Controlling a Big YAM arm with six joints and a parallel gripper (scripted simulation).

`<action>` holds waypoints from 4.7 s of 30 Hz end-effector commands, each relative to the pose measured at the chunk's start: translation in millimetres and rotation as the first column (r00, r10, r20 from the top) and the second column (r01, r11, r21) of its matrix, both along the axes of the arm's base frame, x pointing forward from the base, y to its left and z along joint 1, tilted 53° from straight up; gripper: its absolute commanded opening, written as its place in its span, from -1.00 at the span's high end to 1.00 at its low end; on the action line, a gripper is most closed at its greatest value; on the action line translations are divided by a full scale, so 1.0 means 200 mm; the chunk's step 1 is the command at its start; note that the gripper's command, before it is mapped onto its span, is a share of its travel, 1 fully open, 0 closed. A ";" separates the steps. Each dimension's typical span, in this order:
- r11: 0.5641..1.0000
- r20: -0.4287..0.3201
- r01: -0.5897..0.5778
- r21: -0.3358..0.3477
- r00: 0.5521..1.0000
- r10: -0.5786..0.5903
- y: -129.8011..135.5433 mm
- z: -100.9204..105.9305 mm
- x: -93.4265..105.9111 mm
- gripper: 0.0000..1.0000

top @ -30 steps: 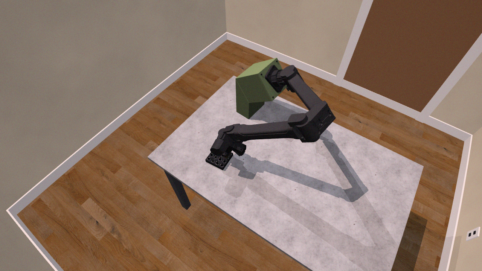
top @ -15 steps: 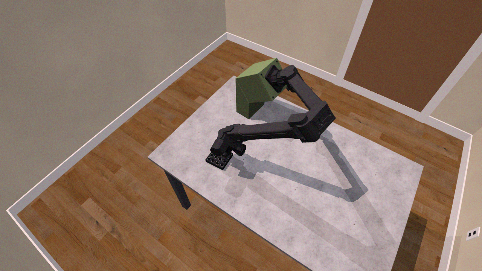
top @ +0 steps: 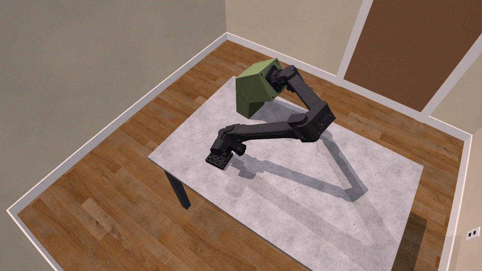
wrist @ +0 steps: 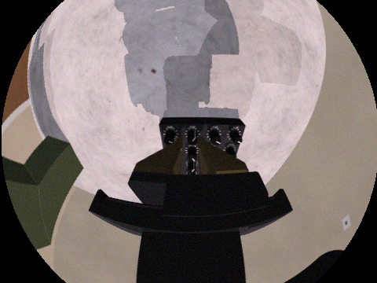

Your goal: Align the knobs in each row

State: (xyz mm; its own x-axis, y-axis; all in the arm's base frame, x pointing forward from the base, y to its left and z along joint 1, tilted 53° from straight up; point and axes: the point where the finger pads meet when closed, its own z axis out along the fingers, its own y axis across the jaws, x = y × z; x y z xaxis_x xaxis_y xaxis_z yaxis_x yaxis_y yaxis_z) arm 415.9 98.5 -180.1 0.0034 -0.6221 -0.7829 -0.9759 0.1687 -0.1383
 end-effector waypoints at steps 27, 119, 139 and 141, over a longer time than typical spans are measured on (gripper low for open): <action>1.000 -0.005 0.007 0.002 1.000 -0.007 0.00 -0.01 0.01 0.82; 0.705 -0.820 0.700 -0.114 0.334 -0.464 0.00 0.00 0.01 0.82; 0.606 -0.887 0.766 -0.215 0.107 -0.450 0.00 0.00 0.01 0.82; 0.599 -0.890 0.770 -0.222 0.091 -0.448 0.00 0.00 0.01 0.82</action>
